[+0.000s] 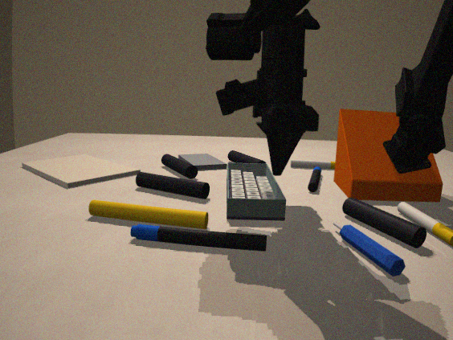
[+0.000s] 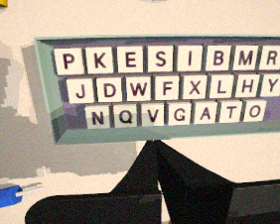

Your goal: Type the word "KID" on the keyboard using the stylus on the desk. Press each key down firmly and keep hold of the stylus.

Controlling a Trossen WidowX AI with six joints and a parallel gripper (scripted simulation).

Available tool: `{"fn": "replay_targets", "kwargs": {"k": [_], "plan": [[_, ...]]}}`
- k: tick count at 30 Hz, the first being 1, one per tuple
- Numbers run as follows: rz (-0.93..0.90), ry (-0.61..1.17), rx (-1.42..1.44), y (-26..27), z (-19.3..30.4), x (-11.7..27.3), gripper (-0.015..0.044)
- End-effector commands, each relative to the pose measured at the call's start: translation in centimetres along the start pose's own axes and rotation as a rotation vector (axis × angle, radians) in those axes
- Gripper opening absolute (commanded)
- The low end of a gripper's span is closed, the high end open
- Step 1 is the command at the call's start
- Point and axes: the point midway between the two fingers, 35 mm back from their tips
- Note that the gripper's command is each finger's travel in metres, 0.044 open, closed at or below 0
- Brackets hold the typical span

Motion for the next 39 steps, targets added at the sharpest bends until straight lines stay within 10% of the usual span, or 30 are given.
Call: {"fn": "replay_targets", "kwargs": {"k": [1,18,22,26,35,39], "plan": [[-0.005,0.001,-0.004,0.2,0.1,0.0,0.0],[-0.002,-0.008,-0.004,0.0,-0.1,5.6,0.0],[-0.002,-0.008,-0.004,0.1,-0.1,5.6,0.0105],[-0.002,-0.008,-0.004,0.1,-0.1,5.6,0.0],[-0.002,-0.008,-0.004,0.1,-0.1,5.6,0.0],[0.014,0.009,-0.038,0.5,-0.1,5.4,0.0105]]}}
Point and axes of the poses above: the point midway between the two fingers, 35 mm back from their tips, its own x axis back along the fingers, its own y axis across the jaws, z = x × y, and after that the axes turned 1 degree about -x, right-handed
